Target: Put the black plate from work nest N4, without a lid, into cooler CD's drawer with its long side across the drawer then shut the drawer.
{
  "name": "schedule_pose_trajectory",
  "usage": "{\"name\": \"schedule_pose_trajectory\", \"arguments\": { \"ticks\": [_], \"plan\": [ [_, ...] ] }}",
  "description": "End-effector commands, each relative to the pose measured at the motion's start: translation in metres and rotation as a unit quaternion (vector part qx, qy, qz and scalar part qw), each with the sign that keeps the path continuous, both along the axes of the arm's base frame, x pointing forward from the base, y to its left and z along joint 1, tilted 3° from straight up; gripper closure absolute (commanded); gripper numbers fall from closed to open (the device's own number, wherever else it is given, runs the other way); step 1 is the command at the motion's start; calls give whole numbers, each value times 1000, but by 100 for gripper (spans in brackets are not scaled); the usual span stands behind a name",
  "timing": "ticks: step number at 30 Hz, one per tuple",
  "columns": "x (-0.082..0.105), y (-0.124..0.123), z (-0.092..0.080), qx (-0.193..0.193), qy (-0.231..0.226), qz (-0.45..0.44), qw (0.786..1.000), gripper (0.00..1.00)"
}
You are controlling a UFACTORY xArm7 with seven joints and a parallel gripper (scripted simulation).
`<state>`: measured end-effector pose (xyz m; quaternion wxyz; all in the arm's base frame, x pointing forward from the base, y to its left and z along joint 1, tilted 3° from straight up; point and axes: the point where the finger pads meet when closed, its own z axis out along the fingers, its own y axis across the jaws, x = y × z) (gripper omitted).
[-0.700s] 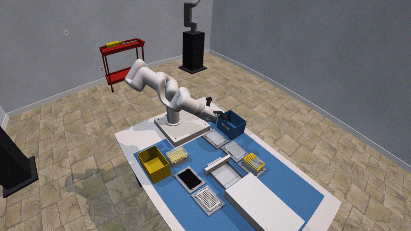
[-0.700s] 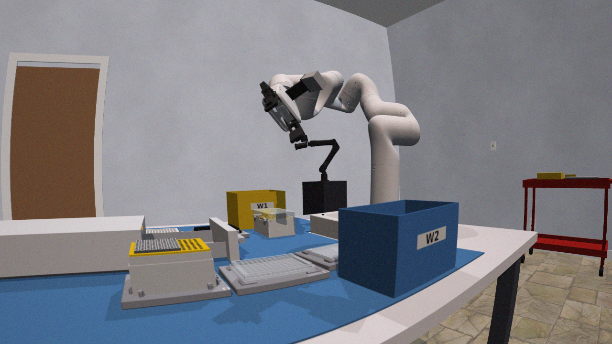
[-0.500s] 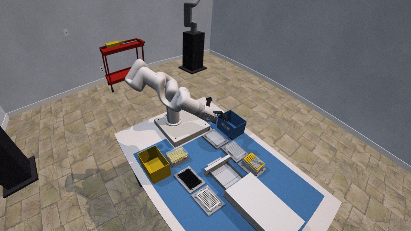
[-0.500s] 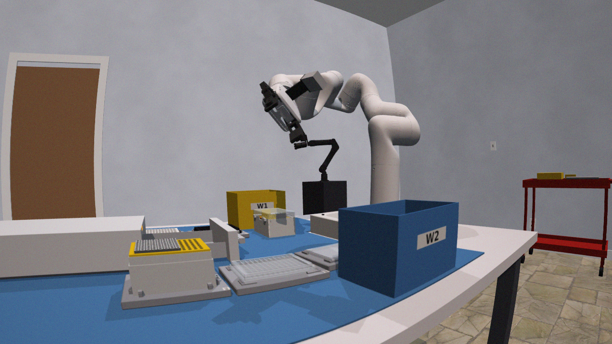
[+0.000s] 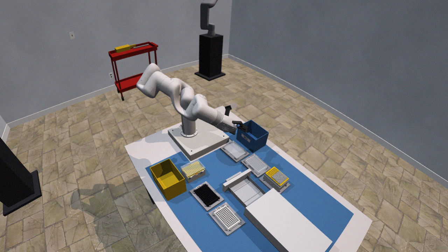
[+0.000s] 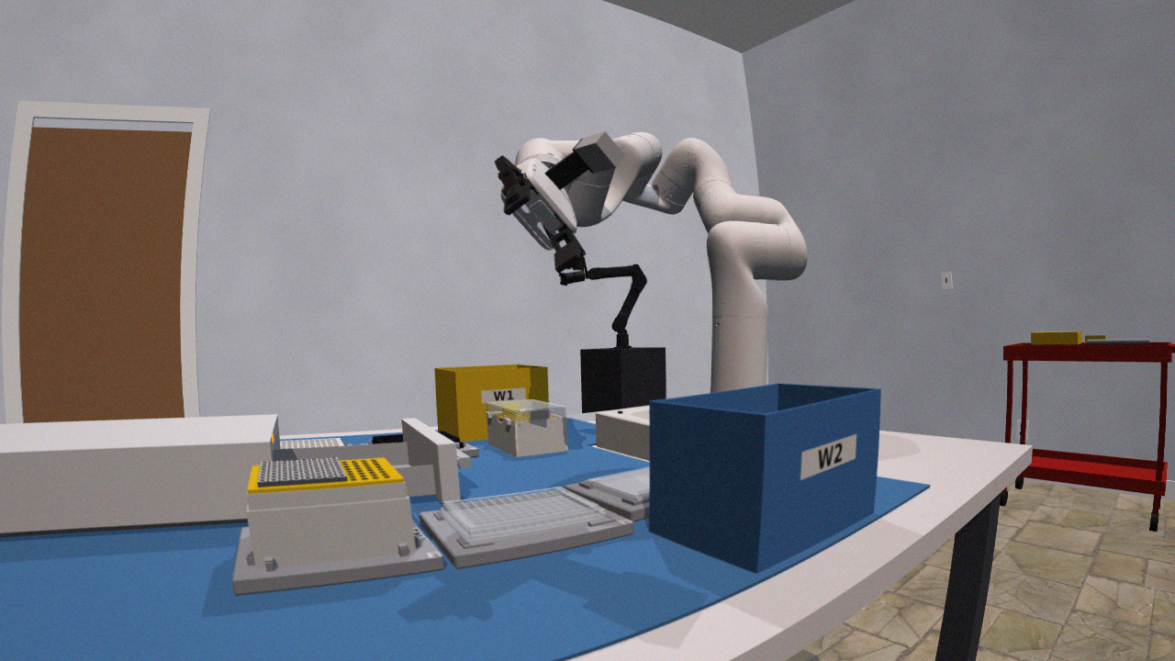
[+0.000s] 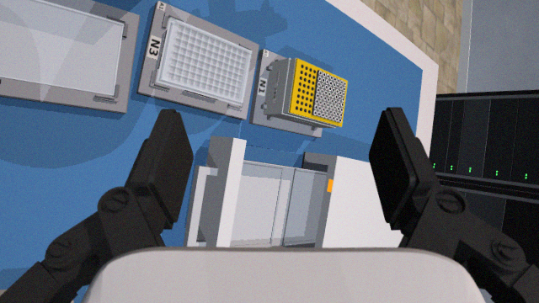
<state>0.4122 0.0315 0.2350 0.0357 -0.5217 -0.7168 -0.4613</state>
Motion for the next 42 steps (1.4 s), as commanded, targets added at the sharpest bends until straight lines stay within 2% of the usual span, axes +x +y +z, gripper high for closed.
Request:
{"name": "schedule_pose_trajectory", "arguments": {
  "ticks": [1, 11, 13, 19, 28, 30, 42],
  "plan": [
    [5, -15, 11, -10, 31, -39, 999, 0],
    [12, -50, 32, -26, 136, -165, 977, 0],
    [12, -50, 32, -26, 136, -165, 977, 0],
    [15, -64, 37, -32, 194, -241, 950, 0],
    [17, -74, 36, -36, 275, -354, 893, 0],
    [17, -74, 36, -36, 275, -354, 893, 0],
    [20, -84, 21, -34, 365, -496, 787, 0]
  ]
}}
